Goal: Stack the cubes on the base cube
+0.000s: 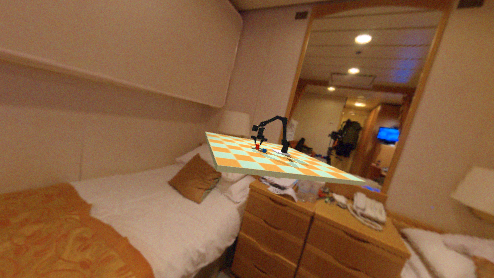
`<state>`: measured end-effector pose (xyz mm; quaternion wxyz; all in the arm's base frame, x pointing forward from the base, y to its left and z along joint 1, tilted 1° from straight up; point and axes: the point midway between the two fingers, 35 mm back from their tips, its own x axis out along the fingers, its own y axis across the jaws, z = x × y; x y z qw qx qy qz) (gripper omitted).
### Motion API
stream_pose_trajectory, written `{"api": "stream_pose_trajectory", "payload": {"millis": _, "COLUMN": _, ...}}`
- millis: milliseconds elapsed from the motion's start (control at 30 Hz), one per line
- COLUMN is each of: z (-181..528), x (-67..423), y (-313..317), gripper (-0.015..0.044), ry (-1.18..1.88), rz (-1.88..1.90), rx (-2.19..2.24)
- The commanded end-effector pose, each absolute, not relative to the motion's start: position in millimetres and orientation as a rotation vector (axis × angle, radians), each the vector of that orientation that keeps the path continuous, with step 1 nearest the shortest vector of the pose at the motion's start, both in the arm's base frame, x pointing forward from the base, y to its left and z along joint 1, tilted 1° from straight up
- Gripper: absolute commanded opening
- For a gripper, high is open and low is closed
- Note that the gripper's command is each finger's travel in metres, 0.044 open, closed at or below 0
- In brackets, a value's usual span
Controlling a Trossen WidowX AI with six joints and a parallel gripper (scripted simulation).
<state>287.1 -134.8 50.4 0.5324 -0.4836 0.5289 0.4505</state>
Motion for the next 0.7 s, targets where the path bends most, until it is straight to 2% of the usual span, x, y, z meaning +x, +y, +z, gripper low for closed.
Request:
{"api": "stream_pose_trajectory", "payload": {"millis": 0, "z": 47, "x": 286, "y": -133, "gripper": 0.0212, "ry": 1.257, "rz": 1.083, "rx": -1.151}}
{"api": "stream_pose_trajectory", "payload": {"millis": 133, "z": 47, "x": 286, "y": -133, "gripper": 0.0107, "ry": 1.257, "rz": 1.083, "rx": -1.151}}
{"api": "stream_pose_trajectory", "payload": {"millis": 667, "z": 82, "x": 290, "y": -135, "gripper": 0.0105, "ry": 1.257, "rz": 1.082, "rx": -1.151}}
